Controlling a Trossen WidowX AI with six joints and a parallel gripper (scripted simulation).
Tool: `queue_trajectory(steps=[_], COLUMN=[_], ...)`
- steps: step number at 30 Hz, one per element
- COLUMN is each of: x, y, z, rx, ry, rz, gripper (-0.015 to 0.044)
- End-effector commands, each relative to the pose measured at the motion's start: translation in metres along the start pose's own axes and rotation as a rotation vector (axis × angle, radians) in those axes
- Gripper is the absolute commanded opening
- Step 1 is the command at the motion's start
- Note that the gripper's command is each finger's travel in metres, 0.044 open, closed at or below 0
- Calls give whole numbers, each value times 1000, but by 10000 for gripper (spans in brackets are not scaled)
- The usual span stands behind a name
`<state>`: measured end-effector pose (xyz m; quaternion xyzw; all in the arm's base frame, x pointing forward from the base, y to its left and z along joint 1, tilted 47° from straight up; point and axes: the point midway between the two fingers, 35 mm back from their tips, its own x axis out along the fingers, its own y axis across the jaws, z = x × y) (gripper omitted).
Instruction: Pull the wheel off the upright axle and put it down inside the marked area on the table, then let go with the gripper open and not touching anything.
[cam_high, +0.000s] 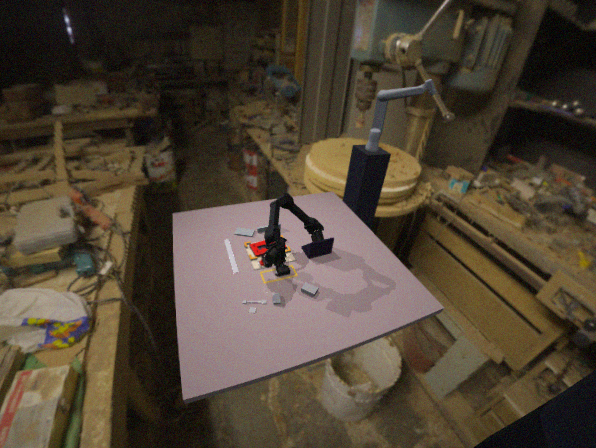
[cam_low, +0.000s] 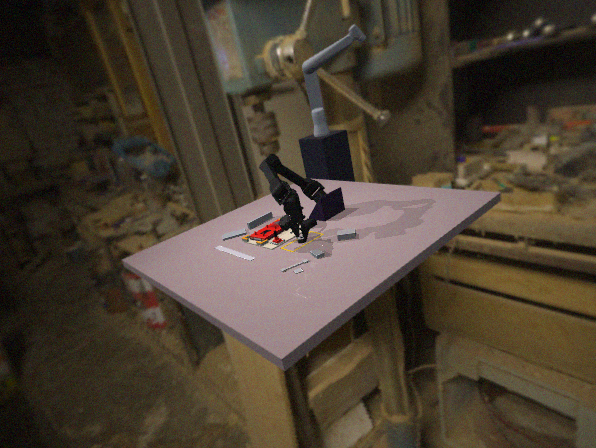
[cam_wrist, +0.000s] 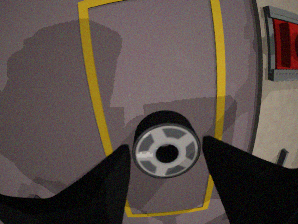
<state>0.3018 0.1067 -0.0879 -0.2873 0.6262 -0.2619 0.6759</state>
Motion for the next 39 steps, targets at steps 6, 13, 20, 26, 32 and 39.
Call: queue_trajectory(steps=[6, 13, 20, 26, 32, 39], x=[-47, -55, -94, -105, -105, -105], y=[1, 0, -23, -34, -34, -34], z=[1, -6, -62, -84, -84, -84], rx=[-2, -12, -11, -9, -9, -9], ry=[-8, -13, -7, -5, -5, -5], rz=[4, 2, 6, 3, 3, 3], gripper=[300, 352, 440, 440, 440, 440])
